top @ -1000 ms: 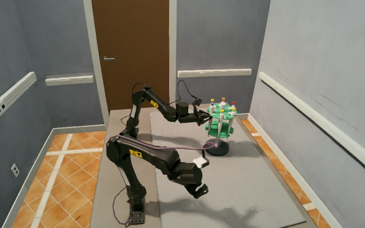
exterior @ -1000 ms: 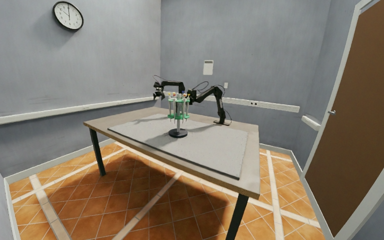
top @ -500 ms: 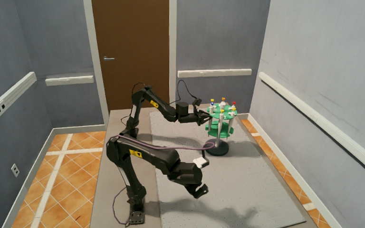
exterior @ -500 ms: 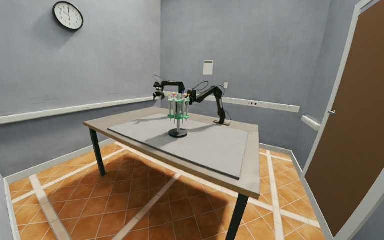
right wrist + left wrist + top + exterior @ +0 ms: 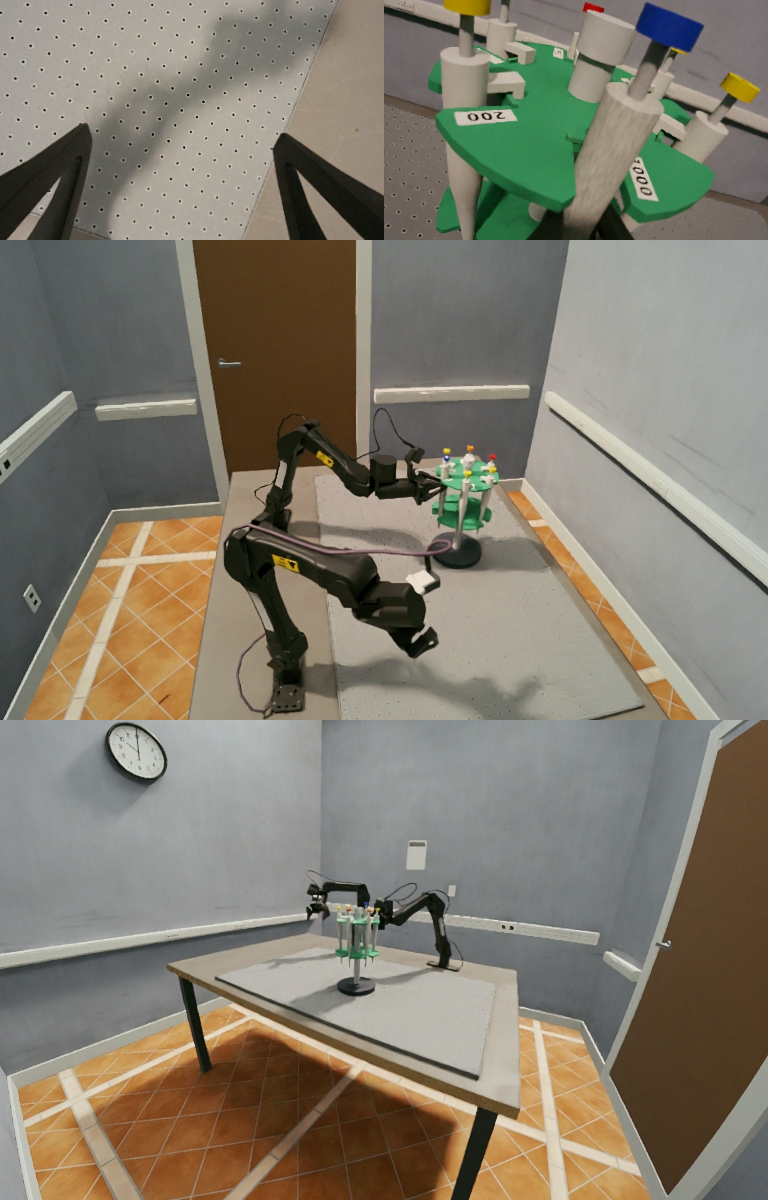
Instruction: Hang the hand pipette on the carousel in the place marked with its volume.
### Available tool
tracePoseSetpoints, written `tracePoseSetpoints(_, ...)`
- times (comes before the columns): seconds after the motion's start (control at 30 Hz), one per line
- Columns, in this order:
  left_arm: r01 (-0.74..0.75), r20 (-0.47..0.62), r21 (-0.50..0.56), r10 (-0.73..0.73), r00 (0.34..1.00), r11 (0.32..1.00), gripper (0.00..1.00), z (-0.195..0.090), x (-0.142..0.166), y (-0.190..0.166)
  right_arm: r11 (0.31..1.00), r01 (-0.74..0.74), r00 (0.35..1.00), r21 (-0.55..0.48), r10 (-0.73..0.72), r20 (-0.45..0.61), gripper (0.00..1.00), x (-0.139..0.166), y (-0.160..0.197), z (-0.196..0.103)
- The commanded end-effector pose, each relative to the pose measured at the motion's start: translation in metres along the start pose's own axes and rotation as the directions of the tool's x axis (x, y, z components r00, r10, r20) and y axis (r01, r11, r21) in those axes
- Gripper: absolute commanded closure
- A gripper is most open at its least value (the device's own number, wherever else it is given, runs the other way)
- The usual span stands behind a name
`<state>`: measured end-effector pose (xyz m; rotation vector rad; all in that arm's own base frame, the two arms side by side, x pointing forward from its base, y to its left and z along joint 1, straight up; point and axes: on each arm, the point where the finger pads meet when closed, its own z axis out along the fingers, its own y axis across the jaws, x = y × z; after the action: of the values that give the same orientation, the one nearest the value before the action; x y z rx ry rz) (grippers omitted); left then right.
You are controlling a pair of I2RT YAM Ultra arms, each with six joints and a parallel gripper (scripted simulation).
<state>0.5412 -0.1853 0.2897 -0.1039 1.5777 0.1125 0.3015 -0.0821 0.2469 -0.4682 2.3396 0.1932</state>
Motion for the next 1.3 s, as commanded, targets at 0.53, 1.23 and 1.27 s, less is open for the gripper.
tracePoseSetpoints(0.53,0.035,0.035,-0.246,-0.027,0.999,0.969,0.88,0.001,-0.024,0.012,1.0,0.01,1.0,0.007,-0.01,0.027,0.0,-0.006,-0.004,-0.003)
tracePoseSetpoints(1.23,0.034,0.034,-0.244,-0.027,0.999,0.969,0.88,0.001,-0.024,0.01,1.0,0.01,1.0,0.007,-0.01,0.027,0.0,-0.006,-0.004,-0.003)
tracePoseSetpoints(1.27,0.034,0.034,-0.244,-0.027,0.999,0.969,0.88,0.001,-0.024,0.01,1.0,0.01,1.0,0.007,-0.01,0.027,0.0,-0.006,-0.004,-0.003)
